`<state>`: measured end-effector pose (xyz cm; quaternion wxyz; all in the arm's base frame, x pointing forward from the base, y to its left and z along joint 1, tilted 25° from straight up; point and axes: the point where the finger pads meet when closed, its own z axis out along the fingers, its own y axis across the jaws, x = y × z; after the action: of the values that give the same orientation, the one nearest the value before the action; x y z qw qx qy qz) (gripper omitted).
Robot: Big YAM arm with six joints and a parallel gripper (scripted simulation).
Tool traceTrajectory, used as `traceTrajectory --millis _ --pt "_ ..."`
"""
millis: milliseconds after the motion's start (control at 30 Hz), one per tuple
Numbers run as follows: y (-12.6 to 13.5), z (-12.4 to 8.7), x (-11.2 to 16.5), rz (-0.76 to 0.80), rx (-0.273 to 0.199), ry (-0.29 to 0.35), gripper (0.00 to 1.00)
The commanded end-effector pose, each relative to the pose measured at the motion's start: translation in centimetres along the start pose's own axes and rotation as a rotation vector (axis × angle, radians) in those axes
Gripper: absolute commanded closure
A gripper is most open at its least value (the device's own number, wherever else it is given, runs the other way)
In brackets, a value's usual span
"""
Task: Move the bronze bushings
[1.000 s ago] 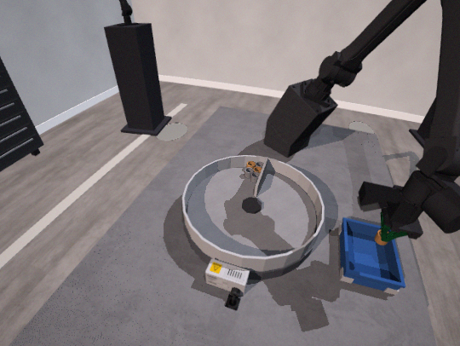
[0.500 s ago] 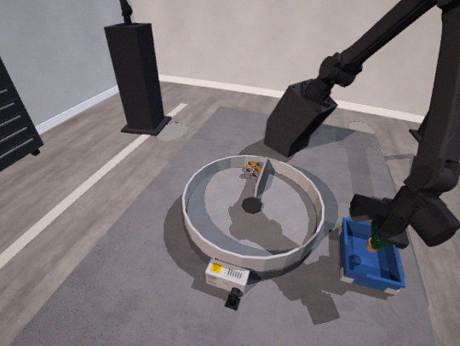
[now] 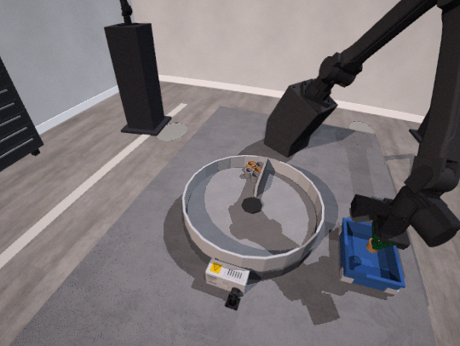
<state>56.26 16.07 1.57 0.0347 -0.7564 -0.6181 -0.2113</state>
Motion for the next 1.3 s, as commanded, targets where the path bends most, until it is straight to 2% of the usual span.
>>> traceTrajectory --millis 0,733,867,1267 --pt "2.1 -1.9 2.2 -0.018 -0.055 0.026 1.0" --pt "2.0 -1.4 2.1 -0.017 -0.051 0.025 1.0" --pt "1.4 0.3 1.6 -0.012 -0.028 0.015 1.0" --pt "1.4 2.0 1.6 -0.01 -0.029 0.015 1.0"
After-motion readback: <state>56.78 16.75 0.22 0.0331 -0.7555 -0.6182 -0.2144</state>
